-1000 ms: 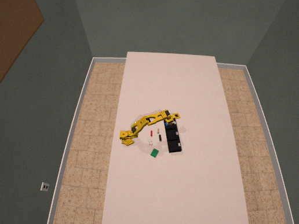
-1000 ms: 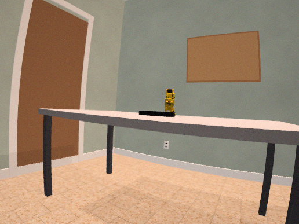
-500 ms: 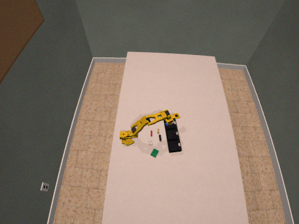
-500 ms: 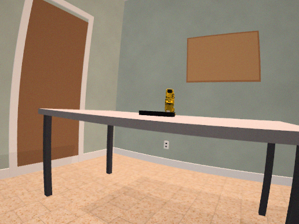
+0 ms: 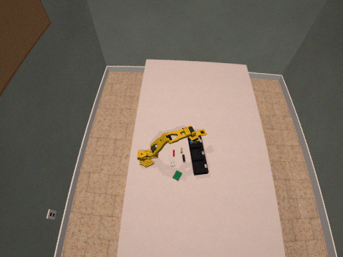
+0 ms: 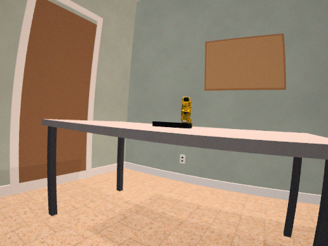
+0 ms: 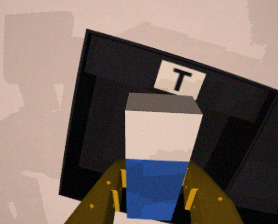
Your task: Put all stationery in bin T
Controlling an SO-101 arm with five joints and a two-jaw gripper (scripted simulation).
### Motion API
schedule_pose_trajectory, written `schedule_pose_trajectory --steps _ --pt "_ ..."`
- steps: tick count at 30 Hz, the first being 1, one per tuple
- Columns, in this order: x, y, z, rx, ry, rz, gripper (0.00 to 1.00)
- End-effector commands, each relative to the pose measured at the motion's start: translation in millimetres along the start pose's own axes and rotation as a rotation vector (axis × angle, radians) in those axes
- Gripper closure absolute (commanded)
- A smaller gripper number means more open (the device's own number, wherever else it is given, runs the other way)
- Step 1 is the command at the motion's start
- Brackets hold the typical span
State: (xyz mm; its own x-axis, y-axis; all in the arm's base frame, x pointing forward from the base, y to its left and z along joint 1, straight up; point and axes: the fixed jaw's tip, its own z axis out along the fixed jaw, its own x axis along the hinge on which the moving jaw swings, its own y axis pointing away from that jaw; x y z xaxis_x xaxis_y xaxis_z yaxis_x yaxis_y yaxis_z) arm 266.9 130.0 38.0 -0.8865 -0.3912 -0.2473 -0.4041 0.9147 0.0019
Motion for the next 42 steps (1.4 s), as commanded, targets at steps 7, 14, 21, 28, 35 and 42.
schedule_pose_trajectory --steps 7,14,21,28,35,42 --pt "-13.3 -2.3 -18.9 0.000 -0.093 0.016 1.00" --pt "-13.0 -2.4 -17.0 0.000 -0.093 0.016 1.00" --pt "-12.4 -2.4 -13.7 0.000 -0.093 0.016 1.00" --pt "-12.2 -2.4 -12.6 0.000 -0.093 0.016 1.00" --pt "-11.5 -2.4 -8.3 0.000 -0.093 0.016 1.00" --pt "-11.2 -2.4 -7.1 0.000 -0.093 0.016 1.00"
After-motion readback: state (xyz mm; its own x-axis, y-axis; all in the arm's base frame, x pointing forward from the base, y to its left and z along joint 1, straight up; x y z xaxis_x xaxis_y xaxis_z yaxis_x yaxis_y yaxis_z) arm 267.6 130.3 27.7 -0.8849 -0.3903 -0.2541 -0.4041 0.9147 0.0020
